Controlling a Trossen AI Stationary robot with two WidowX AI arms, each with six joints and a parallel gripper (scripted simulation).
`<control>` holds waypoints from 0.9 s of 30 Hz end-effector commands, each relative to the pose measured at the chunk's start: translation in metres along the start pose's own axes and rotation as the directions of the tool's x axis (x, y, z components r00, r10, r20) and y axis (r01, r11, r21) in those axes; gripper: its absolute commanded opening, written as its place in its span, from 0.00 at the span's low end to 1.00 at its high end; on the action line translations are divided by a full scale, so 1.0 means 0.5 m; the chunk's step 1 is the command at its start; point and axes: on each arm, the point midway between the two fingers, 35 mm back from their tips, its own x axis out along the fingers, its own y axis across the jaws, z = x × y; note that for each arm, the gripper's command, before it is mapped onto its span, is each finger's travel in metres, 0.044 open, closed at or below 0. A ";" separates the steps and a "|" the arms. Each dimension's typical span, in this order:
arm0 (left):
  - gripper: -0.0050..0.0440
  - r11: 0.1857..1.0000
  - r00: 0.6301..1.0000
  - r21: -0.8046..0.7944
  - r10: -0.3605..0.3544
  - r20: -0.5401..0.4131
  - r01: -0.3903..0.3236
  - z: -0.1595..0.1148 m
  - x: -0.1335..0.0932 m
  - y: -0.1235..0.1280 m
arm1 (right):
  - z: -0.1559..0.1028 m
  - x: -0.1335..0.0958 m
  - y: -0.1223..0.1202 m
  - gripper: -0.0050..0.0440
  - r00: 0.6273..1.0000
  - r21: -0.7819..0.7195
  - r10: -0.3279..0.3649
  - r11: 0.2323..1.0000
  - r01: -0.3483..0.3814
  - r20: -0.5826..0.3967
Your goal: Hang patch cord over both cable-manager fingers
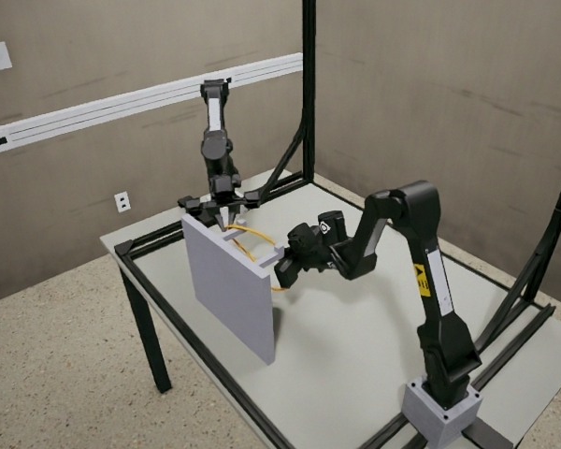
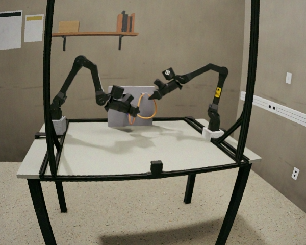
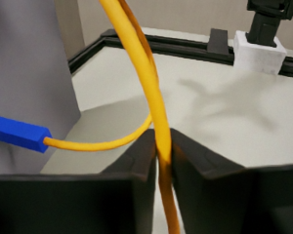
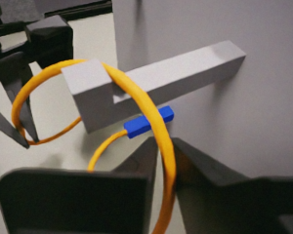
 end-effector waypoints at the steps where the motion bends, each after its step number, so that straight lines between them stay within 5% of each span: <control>1: 0.15 1.000 0.999 -0.026 -0.004 0.036 0.005 0.040 -0.002 -0.011 | 0.018 -0.009 -0.001 0.18 1.000 -0.003 -0.001 1.000 0.002 0.027; 27: 0.15 0.998 1.000 -0.062 0.013 -0.010 -0.014 0.040 0.005 -0.027 | 0.018 -0.009 -0.001 0.18 1.000 -0.003 -0.001 1.000 0.002 0.027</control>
